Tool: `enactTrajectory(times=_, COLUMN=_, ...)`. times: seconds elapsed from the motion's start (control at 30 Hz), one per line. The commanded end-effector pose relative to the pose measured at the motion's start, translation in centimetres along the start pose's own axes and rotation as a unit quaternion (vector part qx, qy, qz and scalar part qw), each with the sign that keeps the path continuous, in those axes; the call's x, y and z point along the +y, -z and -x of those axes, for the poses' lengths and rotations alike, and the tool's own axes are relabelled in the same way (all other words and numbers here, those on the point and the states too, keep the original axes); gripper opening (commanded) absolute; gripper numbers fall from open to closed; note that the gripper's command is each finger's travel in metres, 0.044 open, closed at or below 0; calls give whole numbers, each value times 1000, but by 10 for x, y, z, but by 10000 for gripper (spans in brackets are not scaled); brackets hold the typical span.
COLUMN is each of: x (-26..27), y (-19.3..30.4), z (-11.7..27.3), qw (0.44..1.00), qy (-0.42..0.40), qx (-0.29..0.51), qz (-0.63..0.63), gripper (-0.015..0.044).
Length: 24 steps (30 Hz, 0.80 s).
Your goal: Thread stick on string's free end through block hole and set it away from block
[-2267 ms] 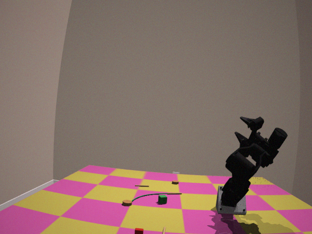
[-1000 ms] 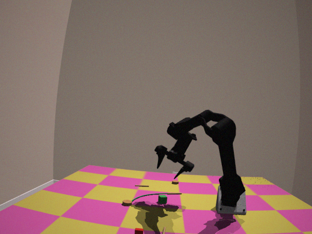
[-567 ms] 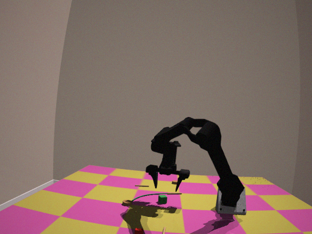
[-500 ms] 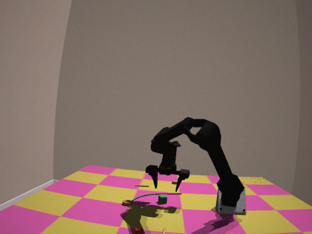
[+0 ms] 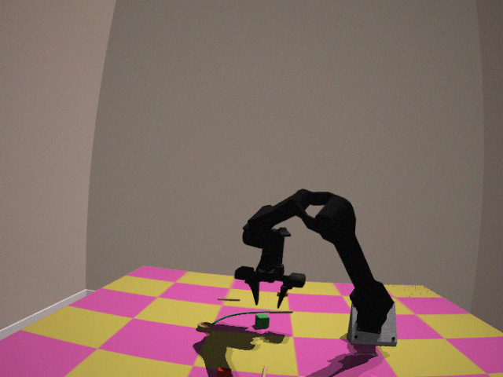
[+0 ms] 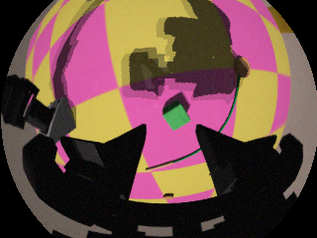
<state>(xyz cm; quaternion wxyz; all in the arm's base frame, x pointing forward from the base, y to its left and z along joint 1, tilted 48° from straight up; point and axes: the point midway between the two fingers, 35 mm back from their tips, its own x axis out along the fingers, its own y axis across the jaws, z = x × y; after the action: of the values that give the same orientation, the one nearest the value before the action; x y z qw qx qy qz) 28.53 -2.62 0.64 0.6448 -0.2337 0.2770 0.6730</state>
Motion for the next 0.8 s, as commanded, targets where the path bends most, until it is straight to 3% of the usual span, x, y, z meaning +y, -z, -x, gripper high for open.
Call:
enactTrajectory(times=0.0, x=0, y=0, z=0, qw=1000, qy=0, qx=0, qz=0, gripper=244)
enactTrajectory(times=0.27, x=0, y=0, z=0, qw=1000, qy=0, qx=0, qz=0, gripper=244)
enactTrajectory(times=0.57, x=0, y=0, z=0, qw=1000, qy=0, qx=0, qz=0, gripper=8)
enactTrajectory(times=0.77, x=0, y=0, z=0, qw=1000, qy=0, qx=0, qz=0, gripper=0)
